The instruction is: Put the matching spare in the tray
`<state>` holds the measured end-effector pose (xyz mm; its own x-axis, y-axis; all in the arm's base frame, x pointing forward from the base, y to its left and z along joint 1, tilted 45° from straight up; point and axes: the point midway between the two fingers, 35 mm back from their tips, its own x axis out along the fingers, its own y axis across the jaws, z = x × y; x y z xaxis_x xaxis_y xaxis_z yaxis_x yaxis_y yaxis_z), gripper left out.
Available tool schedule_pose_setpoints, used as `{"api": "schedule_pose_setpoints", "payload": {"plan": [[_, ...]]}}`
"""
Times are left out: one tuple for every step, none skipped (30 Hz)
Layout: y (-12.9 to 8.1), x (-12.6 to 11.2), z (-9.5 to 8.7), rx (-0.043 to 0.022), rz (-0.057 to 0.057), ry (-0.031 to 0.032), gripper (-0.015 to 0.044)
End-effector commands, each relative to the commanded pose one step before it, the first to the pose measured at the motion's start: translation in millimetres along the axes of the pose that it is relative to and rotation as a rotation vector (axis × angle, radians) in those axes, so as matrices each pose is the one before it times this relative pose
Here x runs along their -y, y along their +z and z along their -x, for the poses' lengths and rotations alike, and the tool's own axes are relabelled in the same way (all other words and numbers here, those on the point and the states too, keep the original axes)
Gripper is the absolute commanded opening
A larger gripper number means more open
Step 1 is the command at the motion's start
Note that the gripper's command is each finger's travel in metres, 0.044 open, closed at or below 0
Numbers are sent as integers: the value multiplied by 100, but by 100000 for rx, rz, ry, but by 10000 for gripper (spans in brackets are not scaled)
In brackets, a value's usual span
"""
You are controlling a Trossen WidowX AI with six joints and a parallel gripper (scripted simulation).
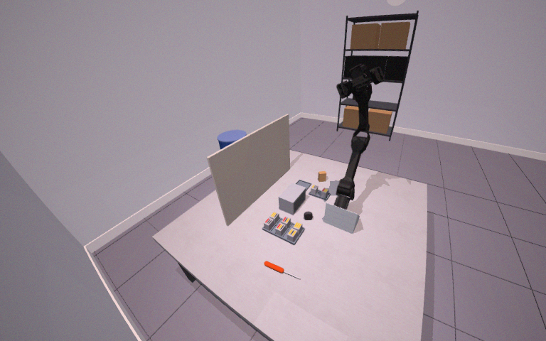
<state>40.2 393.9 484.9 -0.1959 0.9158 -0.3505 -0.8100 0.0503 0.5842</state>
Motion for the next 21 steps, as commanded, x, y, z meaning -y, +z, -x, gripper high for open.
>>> {"api": "schedule_pose_setpoints", "payload": {"plan": [[0,0,0,0,0,0,426],[0,0,0,0,0,0,440],[0,0,0,0,0,0,440],[0,0,0,0,0,0,440],[0,0,0,0,0,0,440],[0,0,0,0,0,0,440],[10,138,-47,-29,-187,-418,440],[30,415,-141,-87,-561,-1253,440],[50,692,-233,-150,-934,-2087,440],[71,967,-327,-219,-1306,-2918,440],[92,1241,-422,-298,-1676,-3745,440],[114,1512,-521,-390,-2043,-4564,440],[128,1650,-582,-463,-2233,-4991,440],[134,1651,-601,-506,-2239,-5010,440],[138,1639,-617,-549,-2228,-4992,440],[142,1627,-633,-594,-2216,-4973,440],[125,1649,-693,-690,-2371,-5214,440],[129,1644,-716,-740,-2360,-5234,440],[133,1626,-735,-789,-2329,-5216,440],[135,1608,-753,-839,-2296,-5197,440],[137,1588,-772,-891,-2261,-5177,440]]}}
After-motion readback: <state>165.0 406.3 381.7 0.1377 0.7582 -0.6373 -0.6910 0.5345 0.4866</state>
